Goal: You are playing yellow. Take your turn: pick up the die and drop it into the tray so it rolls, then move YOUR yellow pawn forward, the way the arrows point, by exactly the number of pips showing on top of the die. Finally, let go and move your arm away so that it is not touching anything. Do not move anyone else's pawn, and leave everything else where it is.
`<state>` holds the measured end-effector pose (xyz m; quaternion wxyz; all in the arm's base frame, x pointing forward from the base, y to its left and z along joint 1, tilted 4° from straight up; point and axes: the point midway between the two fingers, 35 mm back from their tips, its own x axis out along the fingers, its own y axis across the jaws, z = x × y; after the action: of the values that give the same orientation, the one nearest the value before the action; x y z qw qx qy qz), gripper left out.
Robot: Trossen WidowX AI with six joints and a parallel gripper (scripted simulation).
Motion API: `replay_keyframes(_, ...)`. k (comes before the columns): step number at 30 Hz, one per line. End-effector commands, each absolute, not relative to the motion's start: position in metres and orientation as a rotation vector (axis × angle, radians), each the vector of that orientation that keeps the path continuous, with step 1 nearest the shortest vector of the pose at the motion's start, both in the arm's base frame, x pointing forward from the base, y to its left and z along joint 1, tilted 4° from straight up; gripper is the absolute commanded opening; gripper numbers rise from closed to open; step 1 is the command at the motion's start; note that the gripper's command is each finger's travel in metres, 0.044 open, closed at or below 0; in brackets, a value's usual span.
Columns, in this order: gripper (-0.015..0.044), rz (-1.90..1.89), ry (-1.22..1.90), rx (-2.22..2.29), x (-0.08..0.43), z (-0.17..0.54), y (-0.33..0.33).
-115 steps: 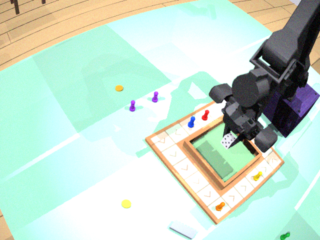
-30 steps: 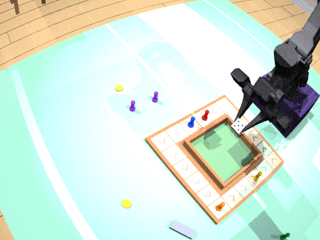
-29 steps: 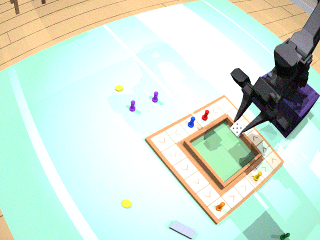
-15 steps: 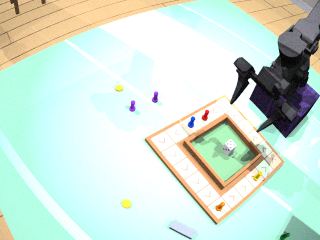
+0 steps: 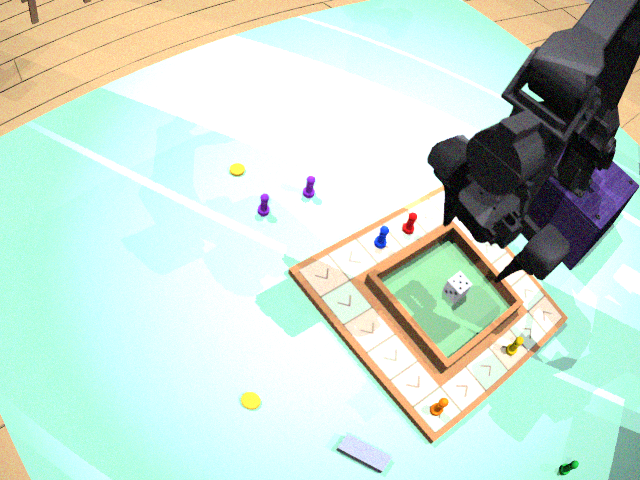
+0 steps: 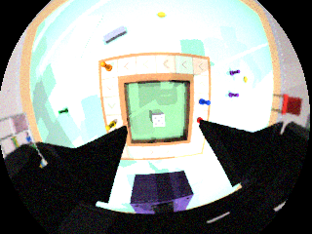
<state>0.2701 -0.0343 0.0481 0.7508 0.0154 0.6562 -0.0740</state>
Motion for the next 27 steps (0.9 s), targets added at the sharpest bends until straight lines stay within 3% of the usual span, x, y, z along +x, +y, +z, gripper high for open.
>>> replay_keyframes(1, 0.0440, -0.162, 1.524, 0.052, 0.271, 0.042, -0.034)
replay_keyframes(3, 0.0440, -0.162, 1.459, 0.036, 0.270, 0.046, -0.035)
replay_keyframes(12, 0.0204, 0.048, 1.551, -0.138, 0.269, 0.011, 0.063)
replay_keyframes(27, 0.0200, 0.084, 1.567, -0.176, 0.267, -0.011, 0.081)
